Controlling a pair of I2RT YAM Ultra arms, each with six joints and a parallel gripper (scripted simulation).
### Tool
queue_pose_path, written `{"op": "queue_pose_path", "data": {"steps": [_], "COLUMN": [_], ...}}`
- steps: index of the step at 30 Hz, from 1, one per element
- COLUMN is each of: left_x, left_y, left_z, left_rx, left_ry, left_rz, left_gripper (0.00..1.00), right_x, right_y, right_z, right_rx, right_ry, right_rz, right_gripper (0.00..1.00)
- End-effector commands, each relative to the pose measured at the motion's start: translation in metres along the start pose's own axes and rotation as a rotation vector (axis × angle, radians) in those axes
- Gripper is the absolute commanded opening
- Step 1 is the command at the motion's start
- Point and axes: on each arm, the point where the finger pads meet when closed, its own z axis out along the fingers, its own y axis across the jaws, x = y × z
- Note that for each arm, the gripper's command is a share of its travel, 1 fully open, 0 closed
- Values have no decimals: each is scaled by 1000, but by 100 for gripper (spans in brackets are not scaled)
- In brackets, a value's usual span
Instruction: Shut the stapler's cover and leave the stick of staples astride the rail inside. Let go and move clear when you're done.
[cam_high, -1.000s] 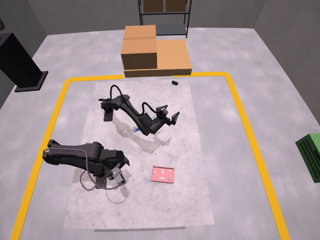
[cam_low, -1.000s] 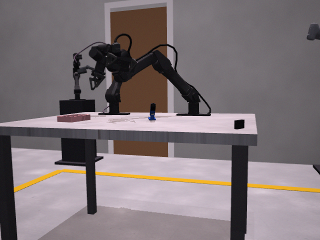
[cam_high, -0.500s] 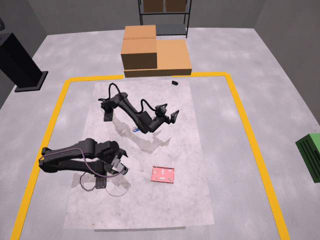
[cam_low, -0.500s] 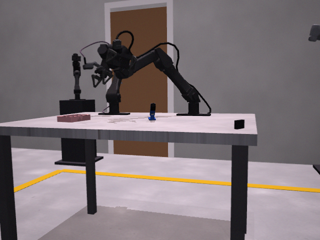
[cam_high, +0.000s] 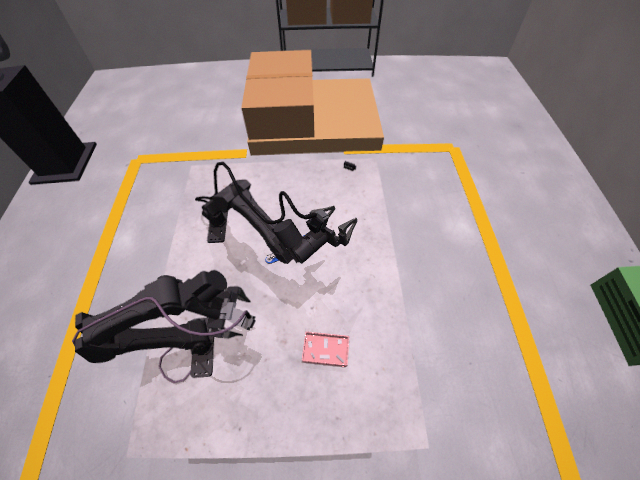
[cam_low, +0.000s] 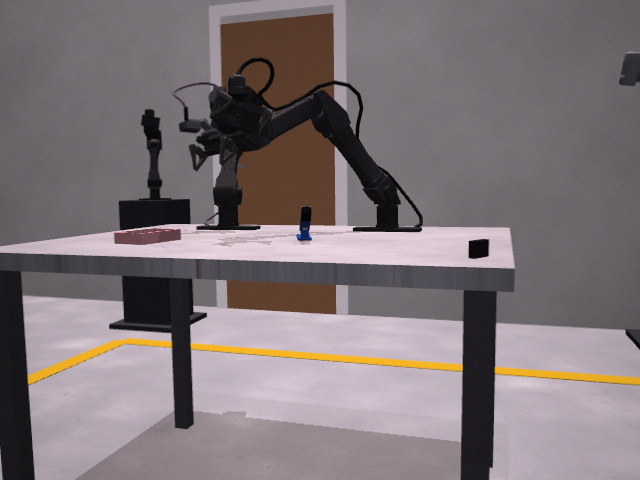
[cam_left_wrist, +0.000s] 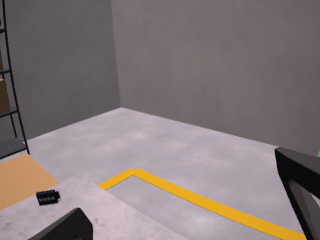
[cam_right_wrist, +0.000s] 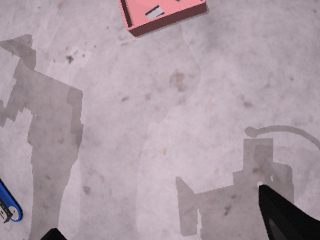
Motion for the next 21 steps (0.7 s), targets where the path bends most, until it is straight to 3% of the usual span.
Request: {"op": "queue_pose_path", "data": {"steps": [1, 21], "left_x": [-5, 4], "left_y": [-6, -2], "left_z": [-6, -12], "left_rx": [72, 97], "left_ry": [58, 129], "left_rz": [-39, -293], "left_gripper": [100, 100], "right_x": [-2, 6], "right_y": [4, 21], "right_z": [-3, -13], "right_rx": [-21, -109], "right_ry": [-48, -89], "right_rz": [-76, -213], "right_gripper": [100, 100]}}
